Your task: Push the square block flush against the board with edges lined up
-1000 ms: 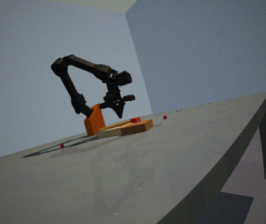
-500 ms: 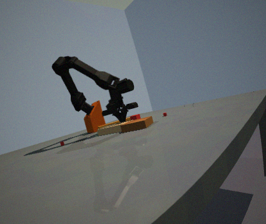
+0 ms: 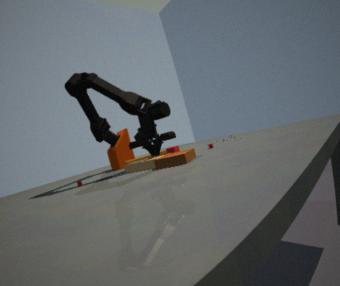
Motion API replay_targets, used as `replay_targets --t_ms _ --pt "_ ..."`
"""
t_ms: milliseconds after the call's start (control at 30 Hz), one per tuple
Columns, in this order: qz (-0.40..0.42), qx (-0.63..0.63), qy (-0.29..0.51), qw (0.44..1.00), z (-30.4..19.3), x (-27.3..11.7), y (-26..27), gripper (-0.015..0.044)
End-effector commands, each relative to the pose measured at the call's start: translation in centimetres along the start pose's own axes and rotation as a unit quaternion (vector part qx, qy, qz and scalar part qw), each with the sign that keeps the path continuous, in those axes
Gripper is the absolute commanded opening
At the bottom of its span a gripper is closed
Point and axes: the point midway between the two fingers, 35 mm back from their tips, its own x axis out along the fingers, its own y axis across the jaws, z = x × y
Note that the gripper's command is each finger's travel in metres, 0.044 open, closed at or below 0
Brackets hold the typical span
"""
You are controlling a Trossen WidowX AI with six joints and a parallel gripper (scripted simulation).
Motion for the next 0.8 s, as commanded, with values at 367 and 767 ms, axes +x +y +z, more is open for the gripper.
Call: replay_targets --t_ms 367,767 --pt "0.002 0.001 -0.002 1.000 1.5 -0.2 0.1 0.0000" --pt "0.002 0.001 -0.002 1.000 2.5 -0.2 0.1 0.0000"
